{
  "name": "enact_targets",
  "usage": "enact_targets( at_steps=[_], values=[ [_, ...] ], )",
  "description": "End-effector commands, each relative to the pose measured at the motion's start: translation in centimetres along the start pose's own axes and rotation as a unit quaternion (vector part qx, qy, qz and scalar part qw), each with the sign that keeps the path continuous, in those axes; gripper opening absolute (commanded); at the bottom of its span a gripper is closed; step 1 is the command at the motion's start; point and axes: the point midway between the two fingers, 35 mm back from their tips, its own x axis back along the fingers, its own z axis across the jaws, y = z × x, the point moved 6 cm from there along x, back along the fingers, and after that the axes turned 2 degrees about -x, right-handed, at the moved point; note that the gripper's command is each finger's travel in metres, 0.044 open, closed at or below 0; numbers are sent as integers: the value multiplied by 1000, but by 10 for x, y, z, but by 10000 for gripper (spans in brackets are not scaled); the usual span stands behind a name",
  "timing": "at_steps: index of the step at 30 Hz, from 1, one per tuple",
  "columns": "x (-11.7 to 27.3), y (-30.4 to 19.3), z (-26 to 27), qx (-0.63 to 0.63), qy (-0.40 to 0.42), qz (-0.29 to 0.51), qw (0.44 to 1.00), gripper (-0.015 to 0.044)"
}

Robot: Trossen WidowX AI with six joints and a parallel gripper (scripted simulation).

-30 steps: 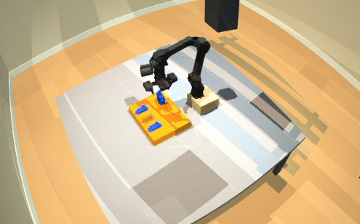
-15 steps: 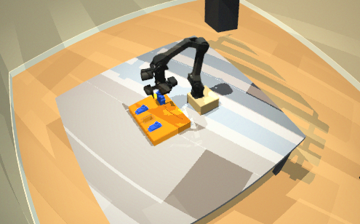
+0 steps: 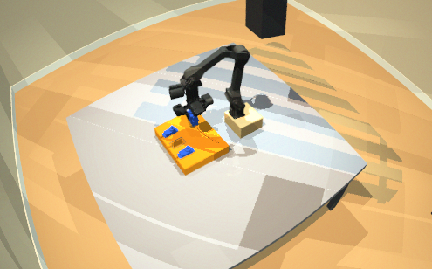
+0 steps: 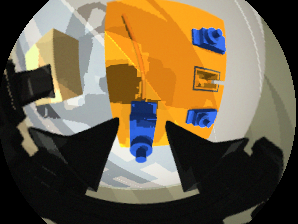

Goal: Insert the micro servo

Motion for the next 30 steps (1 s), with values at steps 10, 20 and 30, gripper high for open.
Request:
enact_targets(
  at_steps=[10,20,30],
  values=[
    [2,0,0,2,1,2,1000,46],
    [29,0,8,2,1,2,1000,0],
    [29,1,-8,2,0,2,1000,0]
  ],
)
